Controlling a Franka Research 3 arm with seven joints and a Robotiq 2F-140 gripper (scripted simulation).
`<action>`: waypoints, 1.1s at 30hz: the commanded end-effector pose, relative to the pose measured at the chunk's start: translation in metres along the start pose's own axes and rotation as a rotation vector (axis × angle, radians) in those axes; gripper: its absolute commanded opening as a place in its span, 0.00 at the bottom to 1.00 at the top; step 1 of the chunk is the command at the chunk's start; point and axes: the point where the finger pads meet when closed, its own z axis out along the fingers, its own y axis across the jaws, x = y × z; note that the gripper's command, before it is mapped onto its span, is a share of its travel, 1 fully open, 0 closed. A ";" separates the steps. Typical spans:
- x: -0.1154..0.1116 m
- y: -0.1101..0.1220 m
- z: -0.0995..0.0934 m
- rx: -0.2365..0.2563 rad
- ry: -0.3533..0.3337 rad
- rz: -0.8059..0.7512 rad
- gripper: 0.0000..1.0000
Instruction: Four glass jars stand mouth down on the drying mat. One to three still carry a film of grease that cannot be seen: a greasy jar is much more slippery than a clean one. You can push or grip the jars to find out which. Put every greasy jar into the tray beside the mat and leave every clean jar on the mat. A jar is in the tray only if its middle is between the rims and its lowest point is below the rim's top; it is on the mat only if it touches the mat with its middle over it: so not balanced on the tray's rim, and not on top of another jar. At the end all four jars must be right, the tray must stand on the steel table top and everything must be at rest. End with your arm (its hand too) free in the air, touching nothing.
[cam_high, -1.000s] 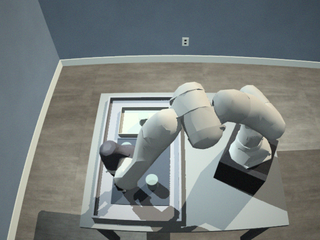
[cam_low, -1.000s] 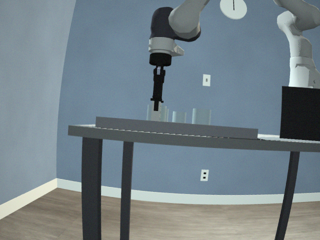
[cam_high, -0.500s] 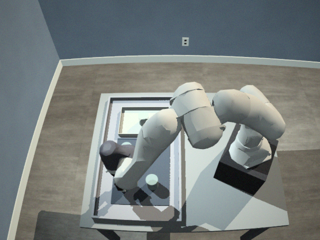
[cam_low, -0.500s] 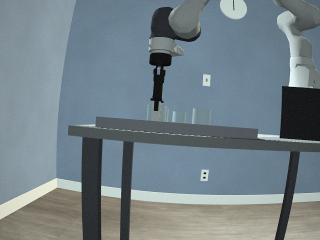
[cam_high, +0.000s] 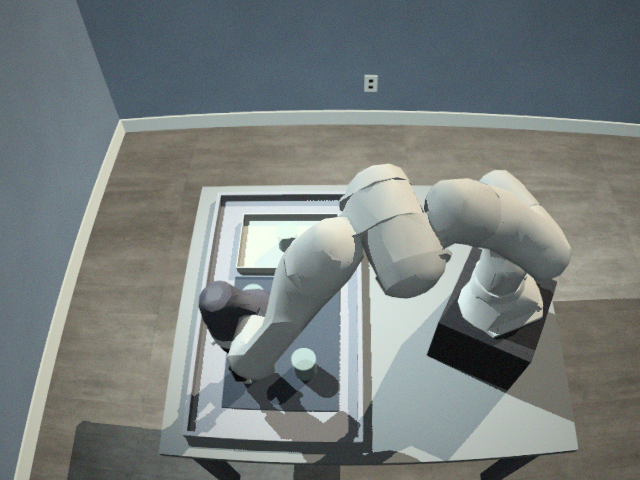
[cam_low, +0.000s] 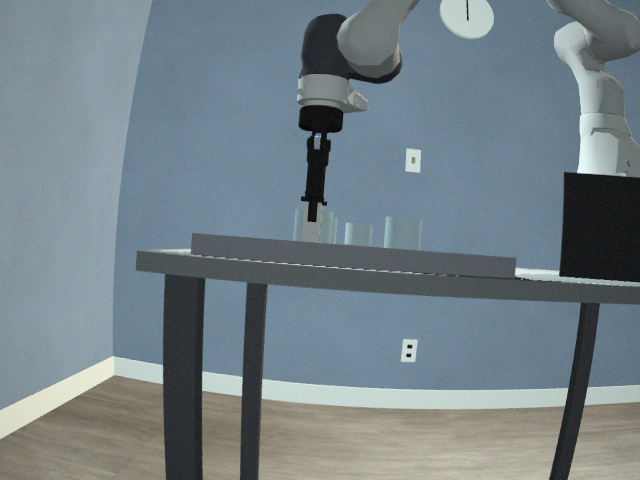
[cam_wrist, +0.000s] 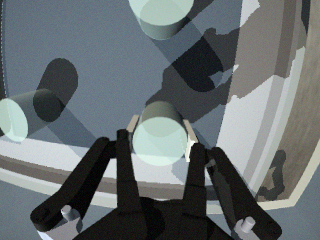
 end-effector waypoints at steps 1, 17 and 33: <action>-0.001 0.000 0.000 -0.001 -0.003 -0.002 0.00; -0.001 0.000 -0.016 -0.001 -0.003 -0.002 0.00; -0.001 0.000 -0.053 -0.001 -0.003 -0.002 0.00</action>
